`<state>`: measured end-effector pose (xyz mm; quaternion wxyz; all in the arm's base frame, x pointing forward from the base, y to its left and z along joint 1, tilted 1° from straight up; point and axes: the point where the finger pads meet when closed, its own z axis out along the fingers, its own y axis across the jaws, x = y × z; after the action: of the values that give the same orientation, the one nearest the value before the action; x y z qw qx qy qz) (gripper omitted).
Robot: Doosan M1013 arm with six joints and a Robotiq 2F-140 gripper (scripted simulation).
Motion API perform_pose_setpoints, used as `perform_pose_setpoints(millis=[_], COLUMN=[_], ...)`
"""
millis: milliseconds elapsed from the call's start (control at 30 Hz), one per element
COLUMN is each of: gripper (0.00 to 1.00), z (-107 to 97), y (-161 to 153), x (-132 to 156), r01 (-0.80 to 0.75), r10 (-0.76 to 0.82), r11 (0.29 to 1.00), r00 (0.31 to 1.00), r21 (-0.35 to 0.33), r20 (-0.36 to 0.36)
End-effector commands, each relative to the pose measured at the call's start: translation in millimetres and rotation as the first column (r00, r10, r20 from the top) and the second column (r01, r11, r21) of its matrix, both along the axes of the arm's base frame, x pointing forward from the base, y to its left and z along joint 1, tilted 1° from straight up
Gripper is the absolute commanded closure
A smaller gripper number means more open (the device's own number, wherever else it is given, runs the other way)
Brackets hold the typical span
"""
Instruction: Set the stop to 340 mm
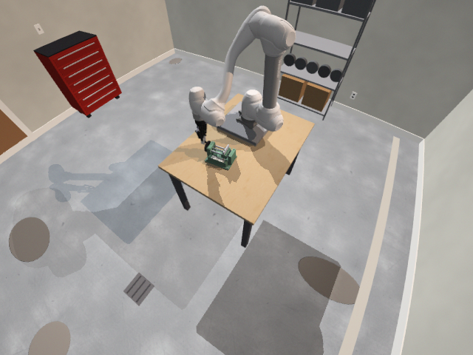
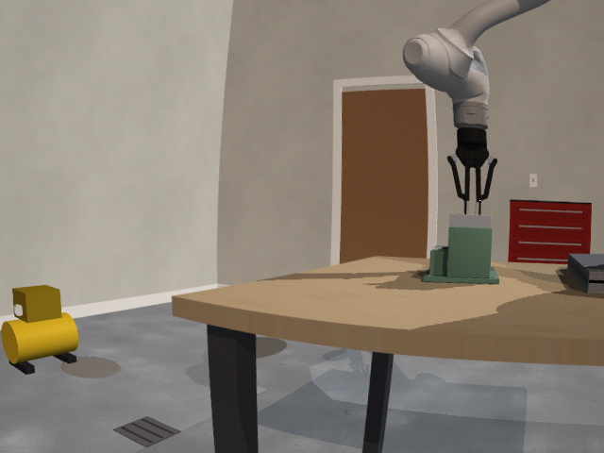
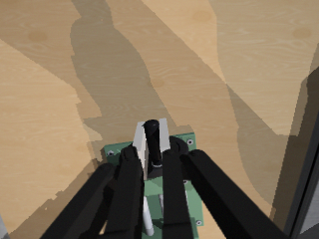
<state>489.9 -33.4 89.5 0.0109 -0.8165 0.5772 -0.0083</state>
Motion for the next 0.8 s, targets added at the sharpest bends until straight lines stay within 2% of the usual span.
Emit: perform_pose_setpoints(millis=[0, 767], gripper=[0.96, 0.96], z=[-5.8, -18.8], y=[-1.6, -5.4], x=[-8.9, -19.7], r01=[0.001, 0.001], r10=[-0.001, -0.001], r11=[1.000, 1.000], r00=[1.000, 1.000], r21=[0.001, 0.001], r20=[-0.009, -0.009])
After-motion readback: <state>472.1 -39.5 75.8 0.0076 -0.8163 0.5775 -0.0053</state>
